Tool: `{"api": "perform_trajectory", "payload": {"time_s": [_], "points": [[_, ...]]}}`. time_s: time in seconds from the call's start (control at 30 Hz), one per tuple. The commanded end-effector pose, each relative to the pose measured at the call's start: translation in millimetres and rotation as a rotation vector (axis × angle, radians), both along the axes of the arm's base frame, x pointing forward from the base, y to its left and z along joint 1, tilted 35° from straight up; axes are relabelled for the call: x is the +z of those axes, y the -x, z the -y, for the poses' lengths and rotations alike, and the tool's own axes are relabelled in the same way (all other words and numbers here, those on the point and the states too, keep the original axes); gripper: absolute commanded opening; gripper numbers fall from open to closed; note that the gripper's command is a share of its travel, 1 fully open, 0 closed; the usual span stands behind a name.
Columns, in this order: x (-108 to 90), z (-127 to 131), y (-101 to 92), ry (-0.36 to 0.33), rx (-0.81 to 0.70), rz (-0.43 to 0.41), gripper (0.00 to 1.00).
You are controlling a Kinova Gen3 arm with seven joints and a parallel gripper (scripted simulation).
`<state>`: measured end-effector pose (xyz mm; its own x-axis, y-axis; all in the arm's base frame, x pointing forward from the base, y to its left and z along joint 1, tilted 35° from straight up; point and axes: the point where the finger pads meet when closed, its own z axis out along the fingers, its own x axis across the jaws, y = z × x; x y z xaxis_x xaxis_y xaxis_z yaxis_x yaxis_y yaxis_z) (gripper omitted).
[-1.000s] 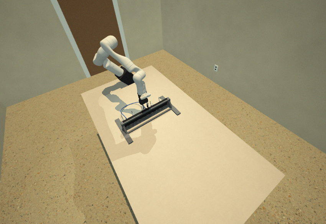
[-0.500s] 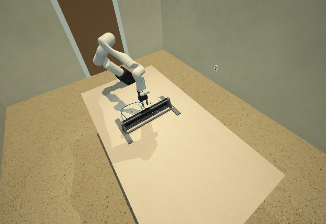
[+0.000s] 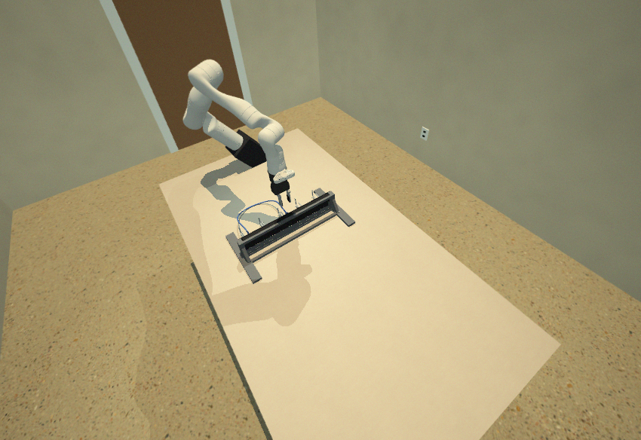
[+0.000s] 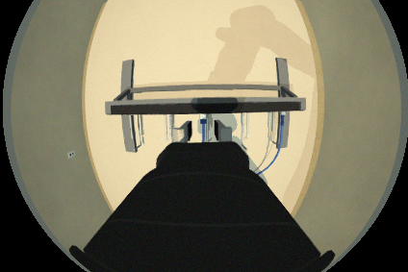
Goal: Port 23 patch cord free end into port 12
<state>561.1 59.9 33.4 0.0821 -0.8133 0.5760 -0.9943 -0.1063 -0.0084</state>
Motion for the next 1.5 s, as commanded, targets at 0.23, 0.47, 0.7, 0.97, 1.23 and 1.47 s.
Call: {"api": "perform_trajectory", "payload": {"time_s": [0.23, 0.47, 0.7, 0.97, 1.23, 1.47], "points": [[7.6, -3.4, -1.0, 0.004, 0.009, 0.001, 0.73], [8.5, -3.5, -1.5, 0.004, 0.01, 0.002, 0.0], [9.3, -3.6, -2.0, 0.004, 0.01, 0.003, 0.0], [9.6, -3.6, -2.2, 0.003, 0.01, 0.004, 0.0], [9.8, -3.6, -2.3, 0.003, 0.009, 0.005, 0.0], [9.9, -3.5, -2.4, 0.003, 0.009, 0.005, 0.0]]}}
